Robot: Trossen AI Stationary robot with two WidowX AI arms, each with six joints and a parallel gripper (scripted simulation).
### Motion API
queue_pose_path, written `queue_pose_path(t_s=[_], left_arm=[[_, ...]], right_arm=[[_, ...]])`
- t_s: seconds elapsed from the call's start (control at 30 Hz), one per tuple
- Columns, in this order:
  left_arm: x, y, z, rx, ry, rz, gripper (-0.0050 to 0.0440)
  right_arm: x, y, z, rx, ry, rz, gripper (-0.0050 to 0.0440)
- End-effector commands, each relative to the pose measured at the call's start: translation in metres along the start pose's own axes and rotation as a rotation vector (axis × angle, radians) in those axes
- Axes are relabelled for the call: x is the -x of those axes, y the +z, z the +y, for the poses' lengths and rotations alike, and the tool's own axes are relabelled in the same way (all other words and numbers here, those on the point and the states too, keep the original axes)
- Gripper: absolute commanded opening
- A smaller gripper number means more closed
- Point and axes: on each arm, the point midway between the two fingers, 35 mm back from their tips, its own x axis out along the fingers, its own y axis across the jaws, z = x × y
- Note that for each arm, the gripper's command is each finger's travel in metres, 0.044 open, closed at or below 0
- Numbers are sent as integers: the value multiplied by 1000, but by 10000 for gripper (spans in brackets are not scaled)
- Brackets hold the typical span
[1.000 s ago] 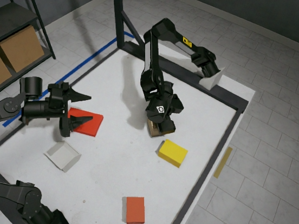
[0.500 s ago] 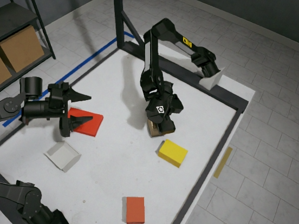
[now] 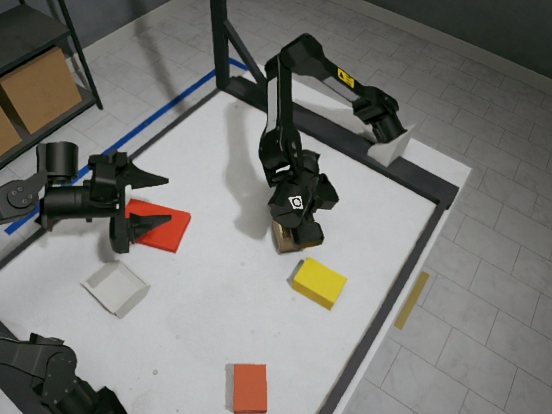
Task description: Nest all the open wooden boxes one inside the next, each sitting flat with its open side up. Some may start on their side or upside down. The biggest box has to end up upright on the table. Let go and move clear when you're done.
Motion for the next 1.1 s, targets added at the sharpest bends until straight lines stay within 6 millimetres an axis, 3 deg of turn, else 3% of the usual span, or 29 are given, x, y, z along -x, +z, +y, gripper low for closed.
queue_pose_path(t_s=[0.0,0.13,0.5,0.57,0.73,1.07], left_arm=[[5,-4,1,-13,-12,8,0],[9,-5,-1,-83,-18,10,-1],[25,-4,-4,-599,-17,1,-13],[25,-4,-4,-599,-17,1,-13],[33,-5,-5,-858,-18,-2,-50],[47,-5,-5,-1276,-19,-7,-50]], right_arm=[[1,0,0,-4,5,-1,400],[1,0,0,-4,5,-1,400],[1,0,0,-4,5,-1,400],[1,0,0,-4,5,-1,400],[1,0,0,-4,5,-1,400],[1,0,0,-4,5,-1,400]])
